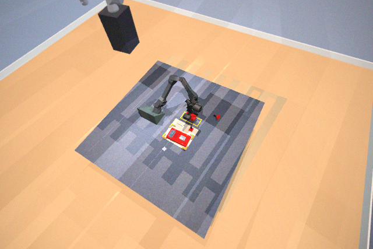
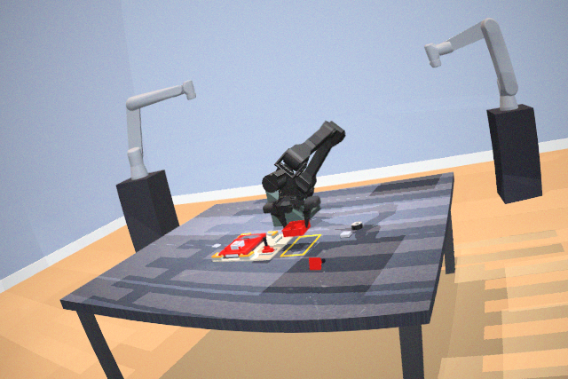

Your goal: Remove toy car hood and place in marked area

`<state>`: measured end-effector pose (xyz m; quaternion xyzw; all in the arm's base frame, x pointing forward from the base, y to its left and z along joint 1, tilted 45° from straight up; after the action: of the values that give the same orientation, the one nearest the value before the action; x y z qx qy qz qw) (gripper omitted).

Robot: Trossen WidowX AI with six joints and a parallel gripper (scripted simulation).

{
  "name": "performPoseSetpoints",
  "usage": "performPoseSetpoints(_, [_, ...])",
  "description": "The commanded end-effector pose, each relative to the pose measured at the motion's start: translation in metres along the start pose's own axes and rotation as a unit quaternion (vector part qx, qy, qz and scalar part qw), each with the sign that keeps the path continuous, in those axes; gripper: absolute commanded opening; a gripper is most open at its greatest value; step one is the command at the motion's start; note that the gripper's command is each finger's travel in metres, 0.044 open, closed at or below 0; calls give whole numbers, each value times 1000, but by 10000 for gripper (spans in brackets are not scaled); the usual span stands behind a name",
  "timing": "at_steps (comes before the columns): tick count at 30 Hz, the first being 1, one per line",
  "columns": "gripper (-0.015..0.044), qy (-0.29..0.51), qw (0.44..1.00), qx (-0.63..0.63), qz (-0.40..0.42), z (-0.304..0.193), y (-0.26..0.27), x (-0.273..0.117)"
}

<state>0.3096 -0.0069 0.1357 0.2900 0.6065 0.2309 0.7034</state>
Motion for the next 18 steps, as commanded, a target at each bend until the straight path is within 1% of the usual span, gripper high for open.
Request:
performPoseSetpoints(1, [0, 1, 1000, 1, 3, -1, 1, 4])
performPoseSetpoints(18, [0, 1, 1000, 1, 4, -2, 2, 18])
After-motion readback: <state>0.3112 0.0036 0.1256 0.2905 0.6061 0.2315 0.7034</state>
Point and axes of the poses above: the point midway between the two fingers, 35 mm back from their tips, its own x axis out along the fingers, its own y axis across the jaws, z = x × y, the point moved 3 cm from there along -x, back along the fingers, and after that the axes turned 3 degrees about -x, right-handed, at the moved point
